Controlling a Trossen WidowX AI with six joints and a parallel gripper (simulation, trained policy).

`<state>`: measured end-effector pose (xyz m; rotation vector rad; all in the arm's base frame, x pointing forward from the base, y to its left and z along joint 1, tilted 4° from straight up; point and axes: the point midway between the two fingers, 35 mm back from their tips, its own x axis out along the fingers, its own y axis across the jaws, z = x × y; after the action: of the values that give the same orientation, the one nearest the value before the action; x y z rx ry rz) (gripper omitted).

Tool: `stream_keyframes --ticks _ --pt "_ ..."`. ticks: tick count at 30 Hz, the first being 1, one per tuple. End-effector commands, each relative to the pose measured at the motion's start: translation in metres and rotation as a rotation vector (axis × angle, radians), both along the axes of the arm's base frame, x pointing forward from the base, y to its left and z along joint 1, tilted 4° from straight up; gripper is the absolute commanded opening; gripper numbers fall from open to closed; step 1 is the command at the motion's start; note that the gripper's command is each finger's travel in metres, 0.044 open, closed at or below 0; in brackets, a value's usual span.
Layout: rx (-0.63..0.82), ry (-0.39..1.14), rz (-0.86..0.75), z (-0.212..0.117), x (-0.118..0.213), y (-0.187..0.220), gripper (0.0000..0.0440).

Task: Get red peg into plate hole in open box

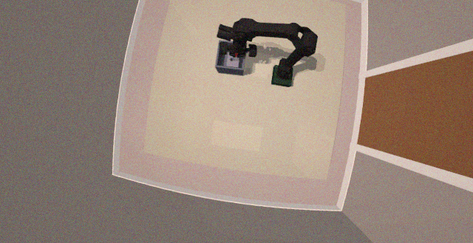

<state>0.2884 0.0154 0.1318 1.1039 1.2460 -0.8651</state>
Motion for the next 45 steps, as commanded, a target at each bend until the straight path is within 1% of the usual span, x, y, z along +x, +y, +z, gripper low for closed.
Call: stream_keyframes --ticks 1,17,28,30,35,37,40,45 --pt "0.017 0.016 0.016 -0.012 0.004 0.000 0.0000" --pt "0.048 0.021 0.066 -0.046 0.021 0.002 0.0000" --pt "0.029 0.034 0.101 -0.068 0.027 0.001 0.0002" --pt "0.022 0.043 0.105 -0.071 0.027 0.000 0.0015" --pt "0.012 0.072 0.118 -0.079 0.024 -0.003 0.0114" --pt "0.014 0.082 0.121 -0.081 0.023 -0.003 0.0141" --pt "0.030 0.106 0.116 -0.080 0.022 -0.004 0.0145" --pt "0.070 0.120 0.112 -0.073 0.027 -0.004 0.0137"
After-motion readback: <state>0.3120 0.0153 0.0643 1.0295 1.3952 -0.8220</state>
